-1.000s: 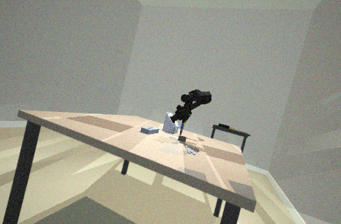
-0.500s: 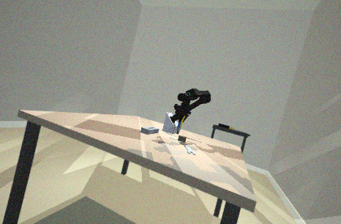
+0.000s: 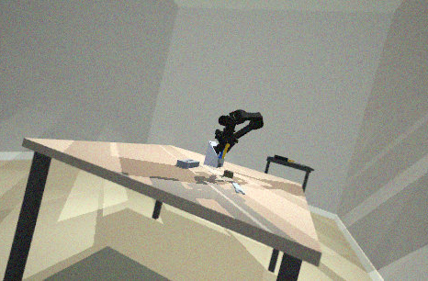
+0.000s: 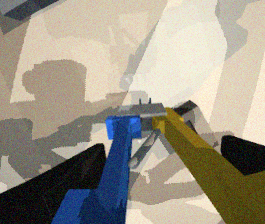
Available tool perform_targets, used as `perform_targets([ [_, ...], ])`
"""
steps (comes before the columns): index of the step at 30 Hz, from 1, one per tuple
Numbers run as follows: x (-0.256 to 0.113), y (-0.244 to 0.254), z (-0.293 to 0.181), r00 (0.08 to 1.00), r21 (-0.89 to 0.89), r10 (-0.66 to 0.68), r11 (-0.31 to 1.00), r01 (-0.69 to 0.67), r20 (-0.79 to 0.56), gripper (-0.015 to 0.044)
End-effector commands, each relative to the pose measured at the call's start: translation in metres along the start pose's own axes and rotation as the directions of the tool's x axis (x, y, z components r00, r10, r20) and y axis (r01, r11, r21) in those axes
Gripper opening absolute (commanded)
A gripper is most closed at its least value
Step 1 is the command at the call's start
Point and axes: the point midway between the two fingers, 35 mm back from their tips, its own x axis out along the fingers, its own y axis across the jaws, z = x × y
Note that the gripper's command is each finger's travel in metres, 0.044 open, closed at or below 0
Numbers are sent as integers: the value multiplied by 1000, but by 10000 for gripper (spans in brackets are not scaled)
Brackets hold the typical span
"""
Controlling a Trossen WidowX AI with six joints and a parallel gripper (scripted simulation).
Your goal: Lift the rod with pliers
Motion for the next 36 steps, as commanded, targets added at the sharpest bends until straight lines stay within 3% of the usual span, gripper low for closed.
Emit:
perform_targets([
  [1, -2, 6, 4, 1000, 43, 11, 999, -11, 3, 318],
  [36, -5, 41, 49, 1000, 424, 15, 906, -15, 4, 318],
])
